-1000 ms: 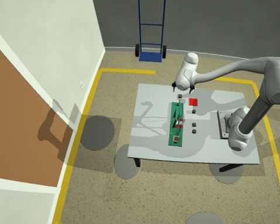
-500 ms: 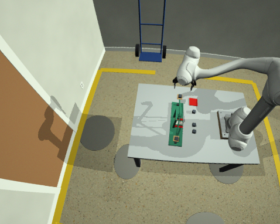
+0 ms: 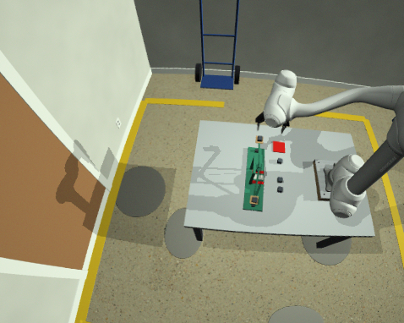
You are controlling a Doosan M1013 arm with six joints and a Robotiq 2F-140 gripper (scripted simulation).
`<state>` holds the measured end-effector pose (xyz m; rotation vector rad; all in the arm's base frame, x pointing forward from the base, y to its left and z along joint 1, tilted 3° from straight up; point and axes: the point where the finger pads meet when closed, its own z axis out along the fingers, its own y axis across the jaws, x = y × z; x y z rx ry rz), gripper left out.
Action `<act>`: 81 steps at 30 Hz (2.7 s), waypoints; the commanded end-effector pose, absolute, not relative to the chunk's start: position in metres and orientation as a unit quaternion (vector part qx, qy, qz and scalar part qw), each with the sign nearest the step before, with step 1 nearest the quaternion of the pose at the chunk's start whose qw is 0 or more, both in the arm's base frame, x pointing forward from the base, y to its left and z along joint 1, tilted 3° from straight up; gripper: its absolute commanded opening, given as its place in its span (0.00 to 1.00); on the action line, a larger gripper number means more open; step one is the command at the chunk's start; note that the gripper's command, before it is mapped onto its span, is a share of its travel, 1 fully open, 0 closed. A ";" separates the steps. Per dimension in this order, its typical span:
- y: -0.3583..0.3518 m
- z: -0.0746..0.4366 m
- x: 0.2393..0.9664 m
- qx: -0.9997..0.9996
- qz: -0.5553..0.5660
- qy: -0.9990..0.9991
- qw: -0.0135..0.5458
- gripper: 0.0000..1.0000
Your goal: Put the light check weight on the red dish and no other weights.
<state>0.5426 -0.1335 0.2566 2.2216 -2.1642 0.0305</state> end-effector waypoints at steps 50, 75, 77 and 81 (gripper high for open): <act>-0.074 0.256 0.408 0.716 0.010 -0.698 0.020 1.00; -0.074 0.256 0.408 0.716 0.010 -0.698 0.020 1.00; -0.074 0.256 0.408 0.716 0.010 -0.698 0.020 1.00; -0.074 0.256 0.408 0.716 0.010 -0.698 0.020 1.00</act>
